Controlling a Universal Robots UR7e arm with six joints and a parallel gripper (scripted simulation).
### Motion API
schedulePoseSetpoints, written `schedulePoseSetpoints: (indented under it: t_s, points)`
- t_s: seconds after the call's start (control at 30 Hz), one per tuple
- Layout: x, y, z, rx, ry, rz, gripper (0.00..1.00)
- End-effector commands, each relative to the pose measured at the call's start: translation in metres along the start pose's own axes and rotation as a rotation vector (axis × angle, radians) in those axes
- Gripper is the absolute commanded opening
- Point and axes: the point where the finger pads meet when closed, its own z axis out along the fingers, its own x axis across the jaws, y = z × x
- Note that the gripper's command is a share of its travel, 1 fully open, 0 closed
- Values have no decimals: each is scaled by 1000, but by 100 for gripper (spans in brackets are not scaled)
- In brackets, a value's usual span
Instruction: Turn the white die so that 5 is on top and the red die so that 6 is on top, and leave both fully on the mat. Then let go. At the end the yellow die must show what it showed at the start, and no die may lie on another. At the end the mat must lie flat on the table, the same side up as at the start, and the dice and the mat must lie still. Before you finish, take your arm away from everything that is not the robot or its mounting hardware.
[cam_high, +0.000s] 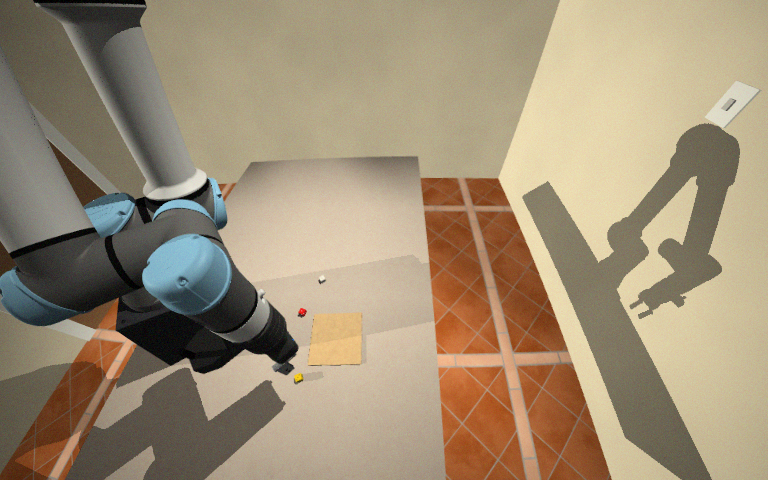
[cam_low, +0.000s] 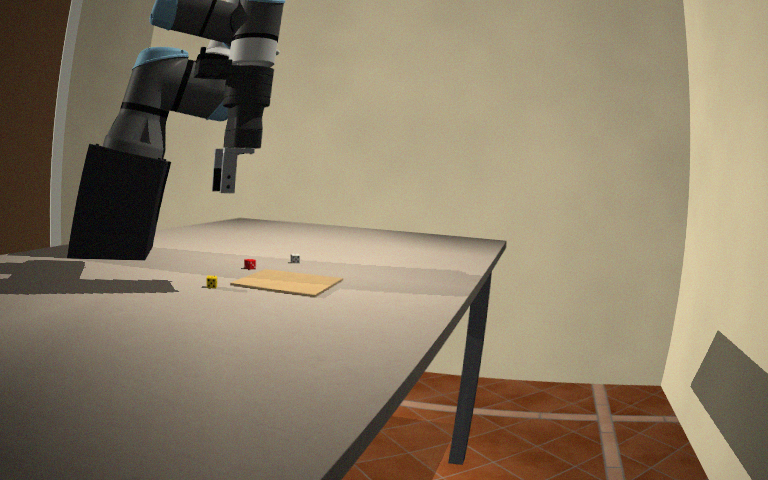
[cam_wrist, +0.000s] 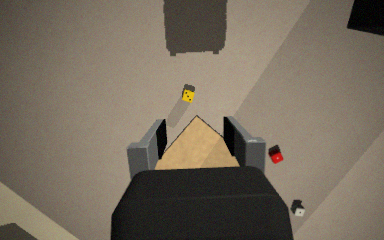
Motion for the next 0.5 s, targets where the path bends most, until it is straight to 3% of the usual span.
schedulePoseSetpoints:
  t_s: [0.0, 0.47]
  points:
    - [-3, -8, -1, -4, -4, 21, 100]
    - [-4, -11, -1, -6, -5, 32, 100]
